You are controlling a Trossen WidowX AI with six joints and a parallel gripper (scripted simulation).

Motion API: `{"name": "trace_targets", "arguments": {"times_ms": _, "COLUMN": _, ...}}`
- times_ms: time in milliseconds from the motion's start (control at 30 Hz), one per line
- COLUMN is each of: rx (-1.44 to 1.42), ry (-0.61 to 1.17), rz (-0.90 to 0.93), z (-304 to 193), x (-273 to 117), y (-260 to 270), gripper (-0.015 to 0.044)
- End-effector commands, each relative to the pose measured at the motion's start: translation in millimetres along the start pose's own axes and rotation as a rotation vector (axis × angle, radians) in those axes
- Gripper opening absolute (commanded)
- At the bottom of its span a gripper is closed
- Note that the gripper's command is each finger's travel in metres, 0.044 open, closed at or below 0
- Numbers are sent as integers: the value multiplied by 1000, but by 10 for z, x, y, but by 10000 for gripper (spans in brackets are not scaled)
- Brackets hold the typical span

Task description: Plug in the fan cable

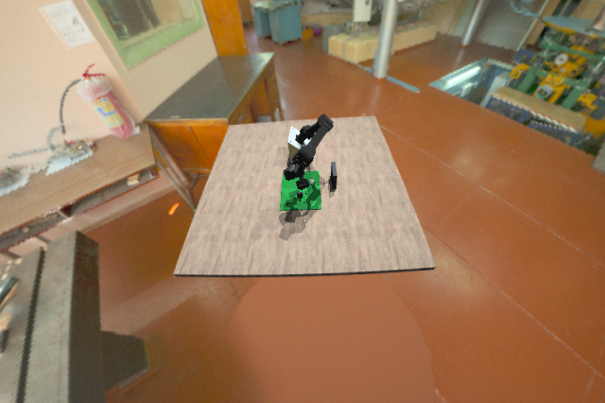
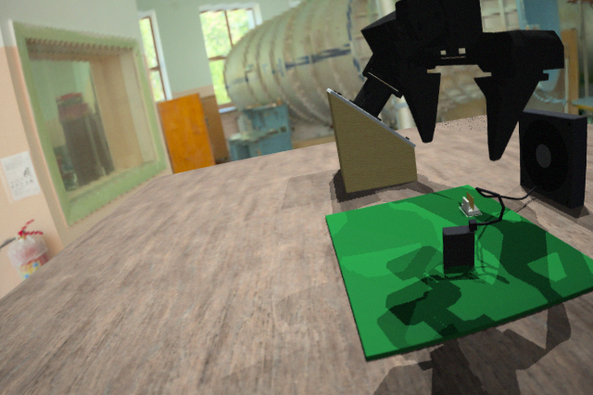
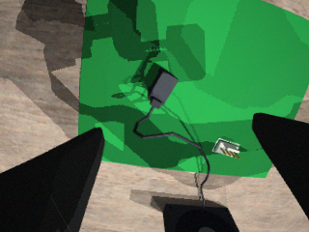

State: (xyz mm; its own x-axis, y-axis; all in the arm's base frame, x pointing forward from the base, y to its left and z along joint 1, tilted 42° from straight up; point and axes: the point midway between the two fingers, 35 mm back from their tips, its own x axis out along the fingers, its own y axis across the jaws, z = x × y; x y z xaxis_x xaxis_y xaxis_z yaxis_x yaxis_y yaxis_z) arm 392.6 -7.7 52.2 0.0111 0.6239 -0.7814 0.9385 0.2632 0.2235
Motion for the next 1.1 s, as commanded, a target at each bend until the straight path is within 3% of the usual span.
{"name": "trace_targets", "arguments": {"times_ms": 0, "rx": -413, "ry": 3, "rz": 11, "z": 23, "x": -76, "y": 1, "gripper": 440}}
{"name": "trace_targets", "arguments": {"times_ms": 433, "rx": -1618, "ry": -10, "rz": 42, "z": 92, "x": -266, "y": -38, "gripper": 440}}
{"name": "trace_targets", "arguments": {"times_ms": 900, "rx": -2484, "ry": -48, "rz": 59, "z": 137, "x": -400, "y": -71, "gripper": 440}}
{"name": "trace_targets", "arguments": {"times_ms": 1067, "rx": -2520, "ry": -50, "rz": 60, "z": 139, "x": -405, "y": -72, "gripper": 440}}
